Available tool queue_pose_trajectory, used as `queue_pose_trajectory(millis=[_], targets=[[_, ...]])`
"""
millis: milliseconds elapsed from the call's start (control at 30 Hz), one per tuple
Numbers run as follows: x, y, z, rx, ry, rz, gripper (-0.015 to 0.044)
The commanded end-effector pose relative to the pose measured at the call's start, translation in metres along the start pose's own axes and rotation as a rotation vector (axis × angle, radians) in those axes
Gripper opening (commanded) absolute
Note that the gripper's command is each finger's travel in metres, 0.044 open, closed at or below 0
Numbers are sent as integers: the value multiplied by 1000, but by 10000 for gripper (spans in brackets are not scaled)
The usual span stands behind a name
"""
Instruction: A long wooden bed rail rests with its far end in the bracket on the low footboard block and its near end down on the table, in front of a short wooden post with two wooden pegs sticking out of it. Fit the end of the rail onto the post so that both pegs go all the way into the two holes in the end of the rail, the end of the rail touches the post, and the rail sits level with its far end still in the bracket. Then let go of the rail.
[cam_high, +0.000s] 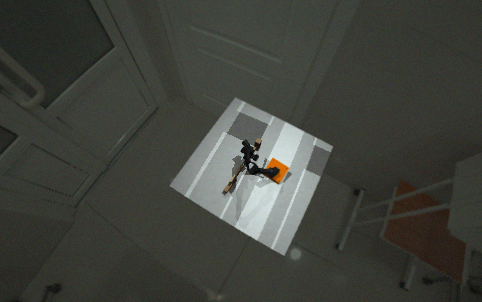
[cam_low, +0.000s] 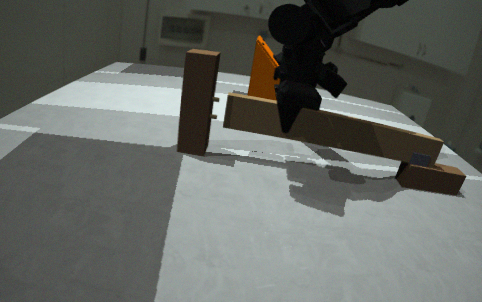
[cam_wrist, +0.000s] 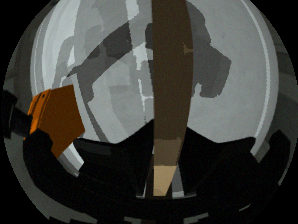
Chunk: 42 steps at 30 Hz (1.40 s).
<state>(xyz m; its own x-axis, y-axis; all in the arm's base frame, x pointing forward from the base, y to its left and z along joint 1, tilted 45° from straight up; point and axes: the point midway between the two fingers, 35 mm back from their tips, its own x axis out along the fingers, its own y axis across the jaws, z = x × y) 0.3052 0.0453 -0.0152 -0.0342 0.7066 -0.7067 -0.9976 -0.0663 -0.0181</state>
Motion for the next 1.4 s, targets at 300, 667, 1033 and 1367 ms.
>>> queue_pose_trajectory(millis=[300, 667, 1033, 1367], targets=[[-3, -2, -5, -2, 2, -8, 0], [-2, -2, -9, -2, 2, -8, 0], [-2, -2, -12, -2, 3, -8, 0], [-3, -2, -15, -2, 3, -8, 0]])
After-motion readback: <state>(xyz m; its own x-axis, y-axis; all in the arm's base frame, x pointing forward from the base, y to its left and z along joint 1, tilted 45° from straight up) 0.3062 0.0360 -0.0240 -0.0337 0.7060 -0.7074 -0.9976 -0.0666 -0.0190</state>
